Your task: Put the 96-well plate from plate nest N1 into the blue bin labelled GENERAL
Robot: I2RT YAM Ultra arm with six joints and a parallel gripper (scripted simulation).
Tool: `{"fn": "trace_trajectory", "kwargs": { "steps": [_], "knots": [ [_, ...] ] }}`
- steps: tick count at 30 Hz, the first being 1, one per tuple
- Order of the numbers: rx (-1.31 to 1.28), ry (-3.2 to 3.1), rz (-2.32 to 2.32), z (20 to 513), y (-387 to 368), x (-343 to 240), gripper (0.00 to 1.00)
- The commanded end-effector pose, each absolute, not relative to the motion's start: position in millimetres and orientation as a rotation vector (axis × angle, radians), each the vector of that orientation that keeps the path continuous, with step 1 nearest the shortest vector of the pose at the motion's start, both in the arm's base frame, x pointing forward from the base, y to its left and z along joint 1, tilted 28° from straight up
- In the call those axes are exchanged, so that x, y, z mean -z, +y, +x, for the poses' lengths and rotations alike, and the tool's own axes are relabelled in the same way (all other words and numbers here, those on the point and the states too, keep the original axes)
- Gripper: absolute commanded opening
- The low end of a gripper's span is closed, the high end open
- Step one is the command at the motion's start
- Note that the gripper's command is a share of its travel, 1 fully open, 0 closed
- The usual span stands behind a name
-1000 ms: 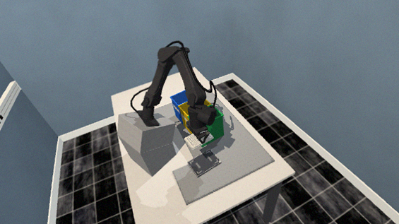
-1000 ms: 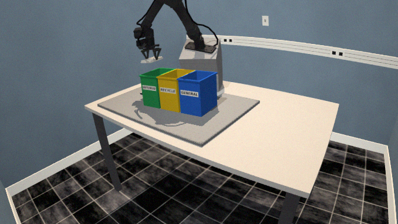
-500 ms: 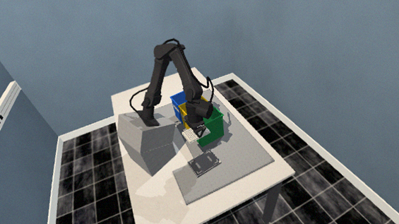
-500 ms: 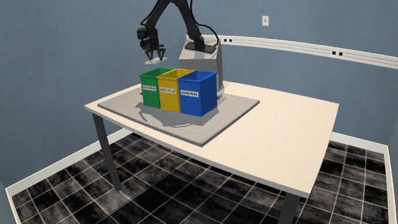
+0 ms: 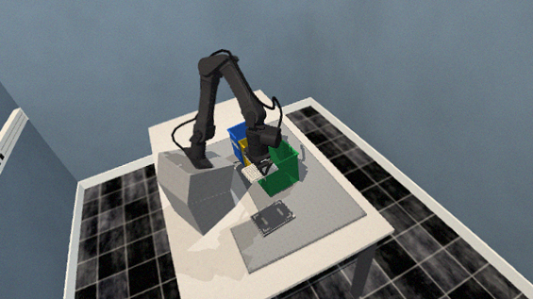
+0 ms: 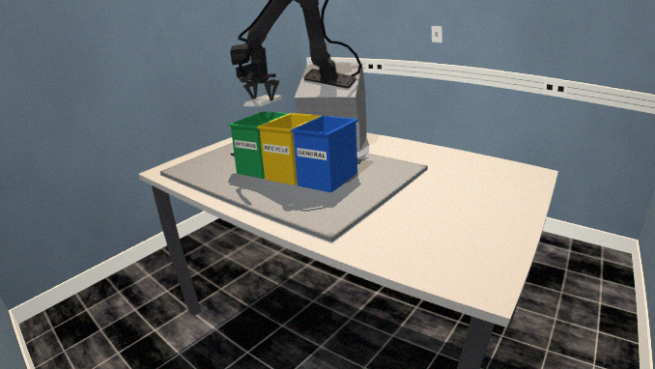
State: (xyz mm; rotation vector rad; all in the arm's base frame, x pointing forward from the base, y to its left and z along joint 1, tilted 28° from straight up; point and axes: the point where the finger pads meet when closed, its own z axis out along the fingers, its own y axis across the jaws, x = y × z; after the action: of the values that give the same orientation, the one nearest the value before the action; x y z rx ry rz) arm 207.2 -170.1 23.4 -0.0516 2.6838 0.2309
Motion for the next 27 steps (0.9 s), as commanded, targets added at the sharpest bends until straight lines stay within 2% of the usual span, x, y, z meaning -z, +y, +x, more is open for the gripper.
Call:
{"fn": "trace_trajectory", "kwargs": {
  "steps": [1,27],
  "knots": [
    [-0.192,2.672,-0.02,209.4,-166.6,-33.0,0.0],
    [-0.196,2.673,-0.018,225.6,-91.2,-54.4,0.0]
  ]
}}
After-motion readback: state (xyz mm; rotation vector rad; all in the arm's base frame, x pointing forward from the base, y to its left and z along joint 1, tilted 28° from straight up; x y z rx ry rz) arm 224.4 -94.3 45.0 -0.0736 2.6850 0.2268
